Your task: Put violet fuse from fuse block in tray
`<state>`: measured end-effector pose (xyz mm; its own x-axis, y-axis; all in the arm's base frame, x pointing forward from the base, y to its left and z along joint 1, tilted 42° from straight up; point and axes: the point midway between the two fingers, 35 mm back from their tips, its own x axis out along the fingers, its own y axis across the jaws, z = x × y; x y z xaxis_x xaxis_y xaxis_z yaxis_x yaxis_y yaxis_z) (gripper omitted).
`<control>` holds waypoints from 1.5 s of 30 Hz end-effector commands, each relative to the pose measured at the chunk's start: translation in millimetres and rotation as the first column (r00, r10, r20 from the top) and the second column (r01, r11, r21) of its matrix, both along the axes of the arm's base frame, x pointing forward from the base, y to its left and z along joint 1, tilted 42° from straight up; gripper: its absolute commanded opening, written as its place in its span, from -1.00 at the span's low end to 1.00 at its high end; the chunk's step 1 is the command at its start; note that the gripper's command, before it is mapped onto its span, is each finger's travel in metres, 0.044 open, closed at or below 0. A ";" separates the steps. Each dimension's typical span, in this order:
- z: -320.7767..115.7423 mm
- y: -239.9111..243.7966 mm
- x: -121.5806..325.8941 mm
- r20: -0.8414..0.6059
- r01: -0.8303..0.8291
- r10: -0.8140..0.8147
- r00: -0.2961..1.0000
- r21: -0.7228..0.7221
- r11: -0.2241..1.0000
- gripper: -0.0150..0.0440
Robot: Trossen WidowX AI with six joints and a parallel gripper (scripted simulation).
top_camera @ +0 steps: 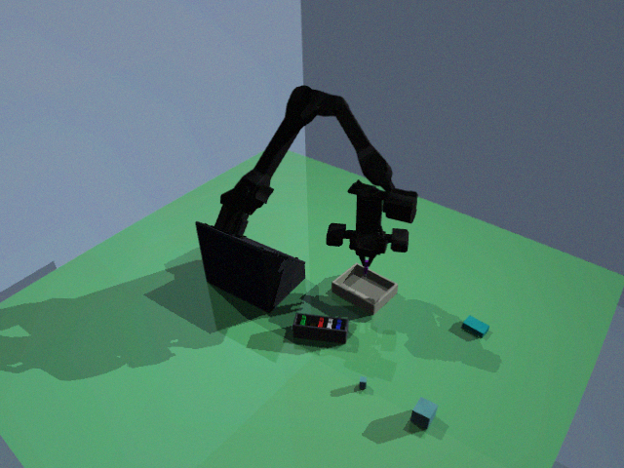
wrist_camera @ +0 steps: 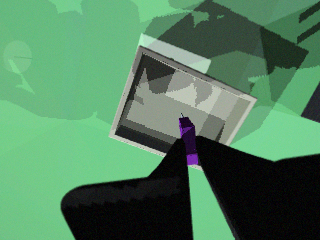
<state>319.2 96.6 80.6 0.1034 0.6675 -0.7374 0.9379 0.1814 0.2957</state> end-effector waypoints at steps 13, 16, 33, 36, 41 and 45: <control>-19.0 16.8 2.0 -0.005 0.003 -0.003 1.000 0.004 1.000 -0.49; -22.4 20.1 2.2 -0.005 0.003 -0.003 1.000 0.004 1.000 -0.49; -18.5 19.8 1.9 0.001 -0.002 0.002 1.000 0.009 1.000 0.63; 3.0 -3.1 -1.1 -0.005 0.002 -0.002 1.000 0.003 1.000 0.63; 5.2 -5.3 -1.6 -0.005 0.003 -0.003 1.000 0.002 1.000 0.63; 5.2 -5.3 -1.6 -0.005 0.003 -0.003 1.000 0.002 1.000 0.63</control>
